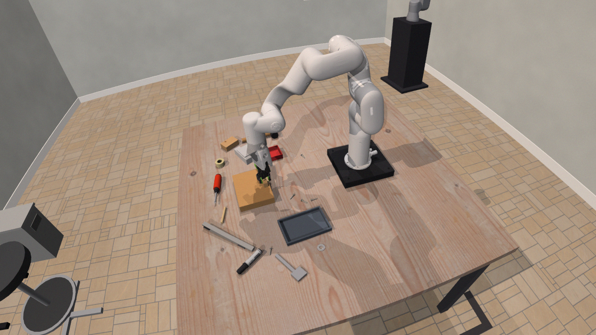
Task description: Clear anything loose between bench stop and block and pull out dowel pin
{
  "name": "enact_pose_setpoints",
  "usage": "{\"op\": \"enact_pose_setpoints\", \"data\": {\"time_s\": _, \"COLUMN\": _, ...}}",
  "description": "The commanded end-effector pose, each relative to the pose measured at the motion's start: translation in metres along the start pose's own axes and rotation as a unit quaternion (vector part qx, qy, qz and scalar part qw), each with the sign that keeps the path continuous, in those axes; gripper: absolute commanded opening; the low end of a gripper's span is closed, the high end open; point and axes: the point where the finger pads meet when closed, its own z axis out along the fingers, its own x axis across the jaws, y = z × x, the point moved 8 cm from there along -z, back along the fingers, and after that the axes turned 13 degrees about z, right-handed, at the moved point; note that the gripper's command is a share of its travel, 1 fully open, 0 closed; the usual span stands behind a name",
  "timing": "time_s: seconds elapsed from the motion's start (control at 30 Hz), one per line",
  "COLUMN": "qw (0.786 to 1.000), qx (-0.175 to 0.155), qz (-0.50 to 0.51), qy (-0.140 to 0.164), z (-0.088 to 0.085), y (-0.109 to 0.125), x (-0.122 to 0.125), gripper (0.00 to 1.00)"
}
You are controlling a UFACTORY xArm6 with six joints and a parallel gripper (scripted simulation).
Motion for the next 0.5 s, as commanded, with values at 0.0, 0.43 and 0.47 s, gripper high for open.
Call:
{"op": "enact_pose_setpoints", "data": {"time_s": 0.0, "qw": 1.0, "qx": 0.002, "qz": 0.005, "qy": 0.001, "z": -0.0014, "y": -0.0011, "x": 0.0002, "gripper": 0.0}}
{"op": "enact_pose_setpoints", "data": {"time_s": 0.43, "qw": 1.0, "qx": 0.002, "qz": 0.027, "qy": 0.001, "z": -0.0015, "y": -0.0011, "x": 0.0002, "gripper": 0.0}}
{"op": "enact_pose_setpoints", "data": {"time_s": 0.47, "qw": 1.0, "qx": 0.002, "qz": 0.029, "qy": 0.0, "z": -0.0015, "y": -0.0011, "x": 0.0002, "gripper": 0.0}}
